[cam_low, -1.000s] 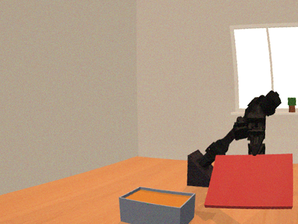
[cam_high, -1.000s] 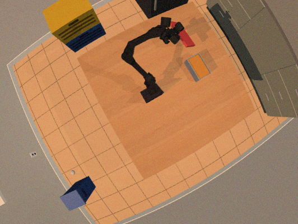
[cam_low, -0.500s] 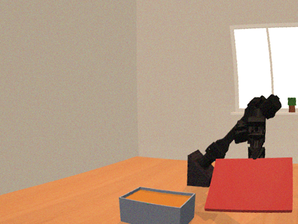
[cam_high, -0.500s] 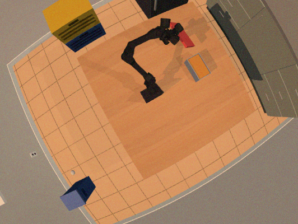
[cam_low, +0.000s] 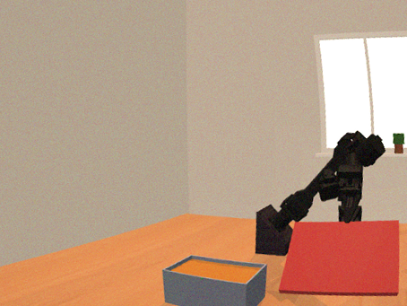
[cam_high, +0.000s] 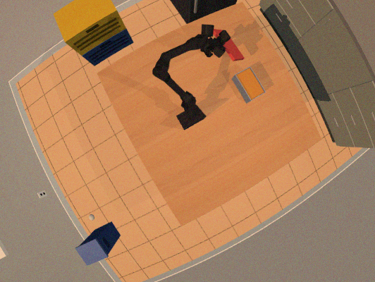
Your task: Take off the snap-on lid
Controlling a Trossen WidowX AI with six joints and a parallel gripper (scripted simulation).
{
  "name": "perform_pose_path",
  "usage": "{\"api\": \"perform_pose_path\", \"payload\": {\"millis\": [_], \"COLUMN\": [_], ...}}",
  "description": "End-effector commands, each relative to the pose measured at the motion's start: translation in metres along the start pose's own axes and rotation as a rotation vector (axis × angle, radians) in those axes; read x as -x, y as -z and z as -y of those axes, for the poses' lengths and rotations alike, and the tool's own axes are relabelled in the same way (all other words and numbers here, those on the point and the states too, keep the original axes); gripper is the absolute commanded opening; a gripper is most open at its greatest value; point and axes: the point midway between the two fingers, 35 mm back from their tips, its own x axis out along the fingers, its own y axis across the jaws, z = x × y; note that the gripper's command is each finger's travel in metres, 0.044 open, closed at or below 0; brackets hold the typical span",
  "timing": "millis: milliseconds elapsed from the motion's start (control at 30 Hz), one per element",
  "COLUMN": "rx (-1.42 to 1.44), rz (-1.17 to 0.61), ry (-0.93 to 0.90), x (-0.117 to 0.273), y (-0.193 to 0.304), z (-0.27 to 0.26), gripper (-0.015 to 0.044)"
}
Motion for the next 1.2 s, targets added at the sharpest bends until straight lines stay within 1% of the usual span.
{"api": "perform_pose_path", "payload": {"millis": [0,1167], "rx": [-0.002,-0.003], "rz": [0.003,0.001], "ry": [-0.014,-0.015], "x": [-0.001,-0.019], "y": [0.0,0.0], "z": [-0.001,0.02], "gripper": [0.0,0.0]}}
